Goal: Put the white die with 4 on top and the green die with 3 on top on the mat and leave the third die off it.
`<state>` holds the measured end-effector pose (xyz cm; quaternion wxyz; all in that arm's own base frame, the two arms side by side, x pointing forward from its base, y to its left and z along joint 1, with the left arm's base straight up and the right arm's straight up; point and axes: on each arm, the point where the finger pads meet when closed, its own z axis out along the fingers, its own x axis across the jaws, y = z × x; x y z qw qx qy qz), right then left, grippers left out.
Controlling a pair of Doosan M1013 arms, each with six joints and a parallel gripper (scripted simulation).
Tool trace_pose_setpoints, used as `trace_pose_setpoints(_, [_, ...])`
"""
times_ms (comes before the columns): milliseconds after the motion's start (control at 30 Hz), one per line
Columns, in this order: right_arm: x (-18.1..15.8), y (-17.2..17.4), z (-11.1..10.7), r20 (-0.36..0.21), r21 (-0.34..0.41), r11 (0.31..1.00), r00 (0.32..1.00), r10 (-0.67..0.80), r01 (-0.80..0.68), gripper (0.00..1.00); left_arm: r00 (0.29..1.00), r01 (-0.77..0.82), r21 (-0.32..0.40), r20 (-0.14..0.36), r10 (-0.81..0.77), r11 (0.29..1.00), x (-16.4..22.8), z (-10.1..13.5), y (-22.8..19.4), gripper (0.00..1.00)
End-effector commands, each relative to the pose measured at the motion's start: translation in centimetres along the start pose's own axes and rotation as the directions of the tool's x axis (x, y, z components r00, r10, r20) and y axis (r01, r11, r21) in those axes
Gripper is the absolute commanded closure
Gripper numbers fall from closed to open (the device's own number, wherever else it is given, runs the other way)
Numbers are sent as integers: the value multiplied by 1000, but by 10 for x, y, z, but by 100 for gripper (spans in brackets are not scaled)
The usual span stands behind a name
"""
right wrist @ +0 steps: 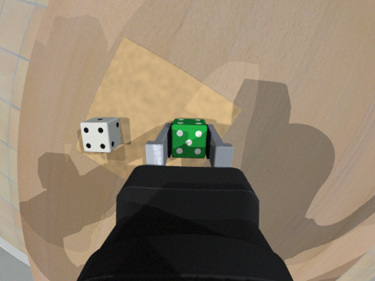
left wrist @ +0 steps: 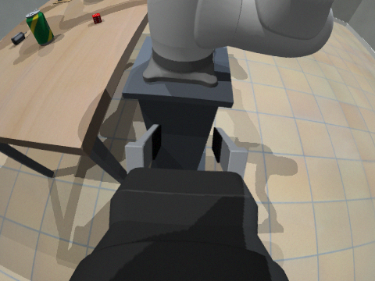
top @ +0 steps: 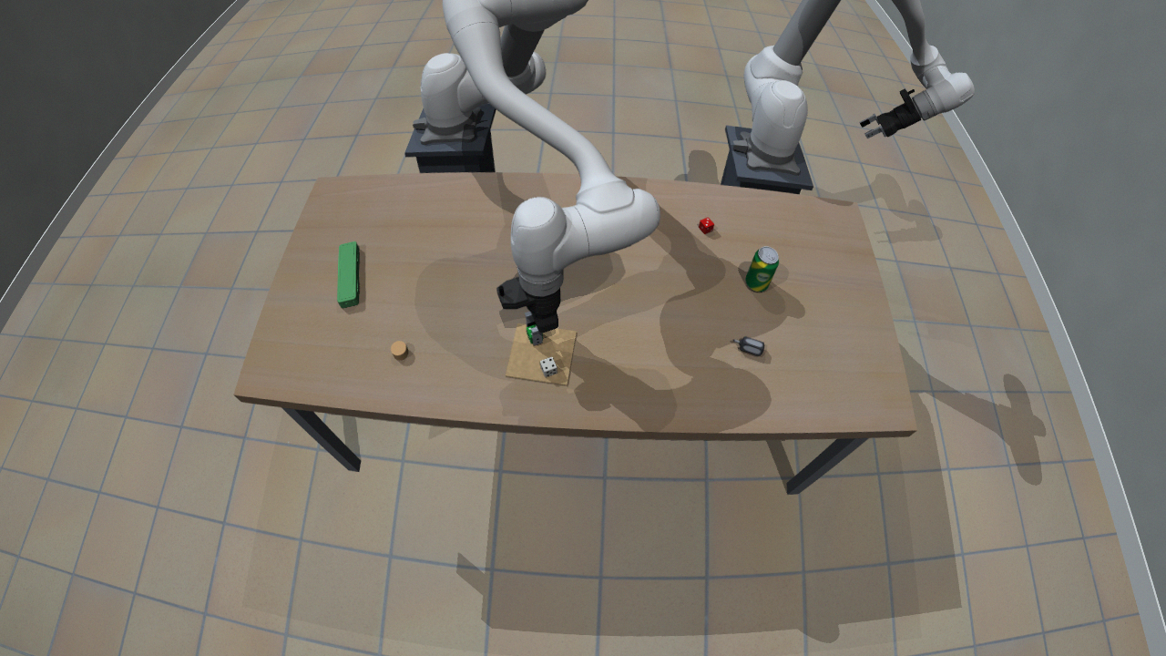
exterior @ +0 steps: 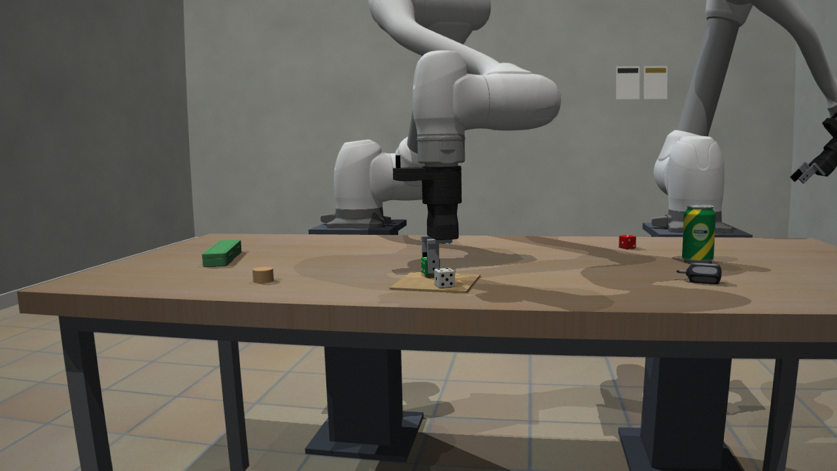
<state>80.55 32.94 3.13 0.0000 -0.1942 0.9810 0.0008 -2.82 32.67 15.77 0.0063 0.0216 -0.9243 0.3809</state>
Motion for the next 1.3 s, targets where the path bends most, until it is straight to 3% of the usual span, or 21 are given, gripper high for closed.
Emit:
trace_pose_setpoints(0, [1, 0, 3, 0, 2, 1000, 1000, 3, -3, 43, 1000, 7, 3, -7, -7, 1000, 4, 2, -3, 0])
trace_pose_setpoints(1267, [1, 0, 7, 0, 2, 1000, 1000, 3, -3, 43, 1000, 7, 3, -7, -7, 1000, 4, 2, -3, 0])
